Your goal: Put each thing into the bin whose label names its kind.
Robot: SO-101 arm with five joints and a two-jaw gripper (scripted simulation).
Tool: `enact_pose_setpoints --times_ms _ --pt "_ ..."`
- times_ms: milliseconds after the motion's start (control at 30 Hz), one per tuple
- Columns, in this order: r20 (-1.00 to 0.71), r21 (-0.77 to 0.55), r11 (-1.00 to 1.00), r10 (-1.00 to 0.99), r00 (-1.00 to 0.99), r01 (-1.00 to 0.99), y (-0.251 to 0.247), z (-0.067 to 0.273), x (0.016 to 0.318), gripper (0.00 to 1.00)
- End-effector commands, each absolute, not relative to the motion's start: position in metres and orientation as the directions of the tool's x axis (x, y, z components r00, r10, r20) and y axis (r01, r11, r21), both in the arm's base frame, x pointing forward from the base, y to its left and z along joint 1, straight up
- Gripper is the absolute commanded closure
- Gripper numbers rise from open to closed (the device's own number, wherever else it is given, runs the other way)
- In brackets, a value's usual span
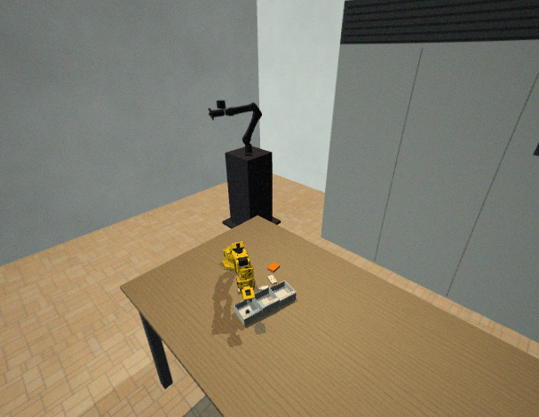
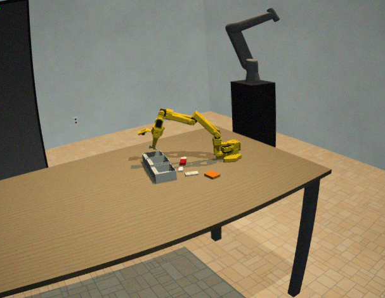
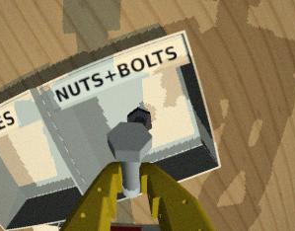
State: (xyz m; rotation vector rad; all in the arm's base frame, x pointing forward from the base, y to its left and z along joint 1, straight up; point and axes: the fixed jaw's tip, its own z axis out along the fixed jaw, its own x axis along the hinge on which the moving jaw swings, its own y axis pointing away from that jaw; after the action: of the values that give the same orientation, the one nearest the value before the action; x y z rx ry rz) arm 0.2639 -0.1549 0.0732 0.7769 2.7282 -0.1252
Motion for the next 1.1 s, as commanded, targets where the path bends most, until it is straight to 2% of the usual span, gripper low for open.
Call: enact_pose_setpoints --times_ms 0,1067 --pt "-0.385 -0.003 0.850 0.485 -0.785 0.527 -0.160 0.091 0.268 1.00" --pt "-0.350 -0.003 0.850 0.493 -0.797 0.527 -0.160 0.077 0.268 1.00"
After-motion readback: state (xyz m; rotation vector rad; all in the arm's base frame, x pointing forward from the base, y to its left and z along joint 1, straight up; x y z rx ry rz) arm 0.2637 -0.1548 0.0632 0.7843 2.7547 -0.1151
